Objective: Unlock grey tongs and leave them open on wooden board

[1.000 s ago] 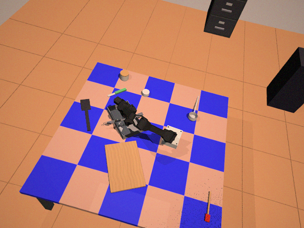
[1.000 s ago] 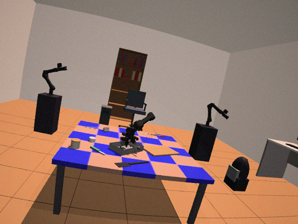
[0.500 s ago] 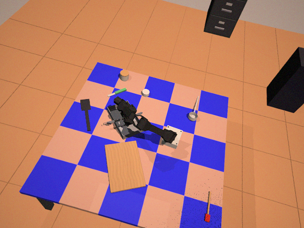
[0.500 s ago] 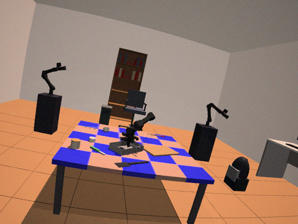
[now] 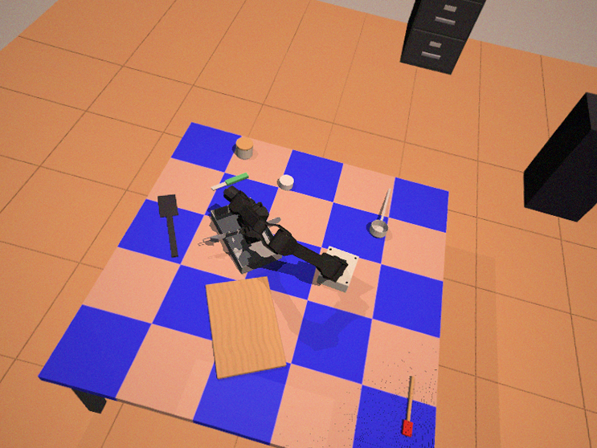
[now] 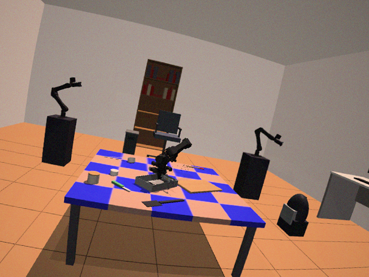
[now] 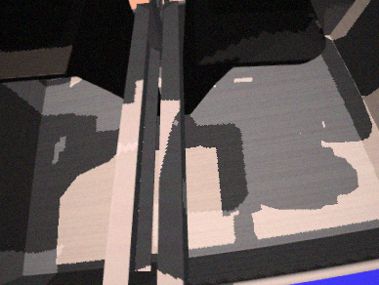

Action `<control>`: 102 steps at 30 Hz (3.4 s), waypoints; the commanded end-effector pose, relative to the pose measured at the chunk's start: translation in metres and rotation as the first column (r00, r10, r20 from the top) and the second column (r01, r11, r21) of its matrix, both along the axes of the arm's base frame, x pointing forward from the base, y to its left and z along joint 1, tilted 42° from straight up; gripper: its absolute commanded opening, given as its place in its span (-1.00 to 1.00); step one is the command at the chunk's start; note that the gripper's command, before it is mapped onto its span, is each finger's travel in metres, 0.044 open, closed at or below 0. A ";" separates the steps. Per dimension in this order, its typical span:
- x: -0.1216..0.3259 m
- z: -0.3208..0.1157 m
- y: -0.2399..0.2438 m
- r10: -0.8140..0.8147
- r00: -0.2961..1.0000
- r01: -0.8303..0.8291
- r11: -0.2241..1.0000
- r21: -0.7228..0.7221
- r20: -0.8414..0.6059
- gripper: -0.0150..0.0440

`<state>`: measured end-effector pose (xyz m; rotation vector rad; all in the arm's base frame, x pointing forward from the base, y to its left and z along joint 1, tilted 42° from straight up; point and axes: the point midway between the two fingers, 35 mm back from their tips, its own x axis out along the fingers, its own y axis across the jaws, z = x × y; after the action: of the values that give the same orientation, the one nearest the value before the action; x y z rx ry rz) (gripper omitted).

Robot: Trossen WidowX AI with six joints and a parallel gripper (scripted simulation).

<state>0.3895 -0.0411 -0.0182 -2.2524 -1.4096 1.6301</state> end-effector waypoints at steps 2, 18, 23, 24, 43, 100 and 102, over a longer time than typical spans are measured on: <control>0.001 0.051 -0.051 -0.014 1.000 0.014 1.000 -0.011 0.020 -1.00; -0.007 0.078 -0.070 -0.015 1.000 0.015 1.000 -0.001 0.009 -1.00; 0.001 0.097 -0.052 0.033 0.998 -0.032 0.999 -0.011 0.054 -1.00; 0.003 0.103 -0.046 0.050 0.996 -0.049 0.999 -0.015 0.069 -1.00; 0.011 0.205 0.063 0.302 0.907 -0.295 0.953 -0.069 0.295 -1.00; -0.014 0.338 0.225 0.218 0.684 -0.396 0.912 0.104 0.696 -1.00; -0.012 0.338 0.225 0.191 0.685 -0.391 0.911 0.134 0.703 -1.00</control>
<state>0.3747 0.1850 0.3193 -2.6814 -2.1181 0.5880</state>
